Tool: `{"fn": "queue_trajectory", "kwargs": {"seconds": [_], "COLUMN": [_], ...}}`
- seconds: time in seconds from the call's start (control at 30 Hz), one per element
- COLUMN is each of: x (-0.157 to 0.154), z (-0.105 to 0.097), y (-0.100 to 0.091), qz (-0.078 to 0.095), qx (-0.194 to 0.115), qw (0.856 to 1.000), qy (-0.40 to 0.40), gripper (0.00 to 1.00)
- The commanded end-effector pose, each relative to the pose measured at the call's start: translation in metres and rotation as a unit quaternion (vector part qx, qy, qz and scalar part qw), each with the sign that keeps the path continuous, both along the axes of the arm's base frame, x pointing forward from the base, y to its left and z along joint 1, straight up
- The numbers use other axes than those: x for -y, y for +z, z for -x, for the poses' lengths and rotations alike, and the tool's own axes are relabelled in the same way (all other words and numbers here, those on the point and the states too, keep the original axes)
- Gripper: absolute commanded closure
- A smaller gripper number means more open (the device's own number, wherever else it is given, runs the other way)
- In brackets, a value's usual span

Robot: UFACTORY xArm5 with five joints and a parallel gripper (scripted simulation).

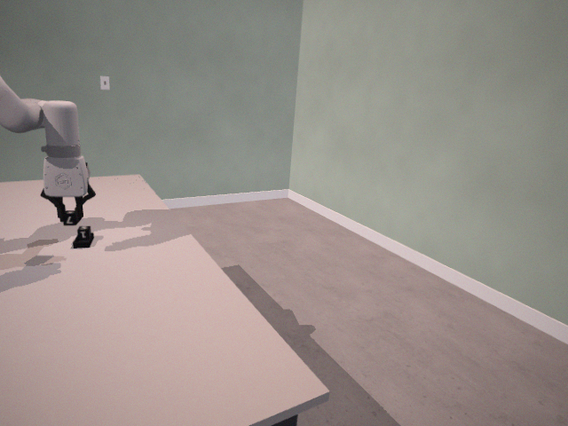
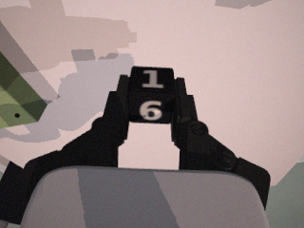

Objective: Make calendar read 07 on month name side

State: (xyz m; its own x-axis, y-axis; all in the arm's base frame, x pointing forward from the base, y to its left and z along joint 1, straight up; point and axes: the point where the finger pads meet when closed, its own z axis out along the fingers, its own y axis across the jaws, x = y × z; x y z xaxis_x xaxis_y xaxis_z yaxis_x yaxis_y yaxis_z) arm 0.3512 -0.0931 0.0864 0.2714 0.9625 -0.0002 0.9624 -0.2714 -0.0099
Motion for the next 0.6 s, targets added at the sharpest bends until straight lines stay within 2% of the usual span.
{"fn": "queue_trajectory", "kwargs": {"seconds": [0.0, 0.33, 0.57], "x": [0.006, 0.006, 0.006], "z": [-0.001, -0.001, -0.001], "y": [0.001, 0.0, -0.016], "qz": [0.001, 0.001, 0.001], "qx": [0.002, 0.002, 0.002], "qw": [1.0, 1.0, 1.0], "qy": [0.0, 0.0, 0.0], "gripper": [0.71, 0.71, 0.71]}}
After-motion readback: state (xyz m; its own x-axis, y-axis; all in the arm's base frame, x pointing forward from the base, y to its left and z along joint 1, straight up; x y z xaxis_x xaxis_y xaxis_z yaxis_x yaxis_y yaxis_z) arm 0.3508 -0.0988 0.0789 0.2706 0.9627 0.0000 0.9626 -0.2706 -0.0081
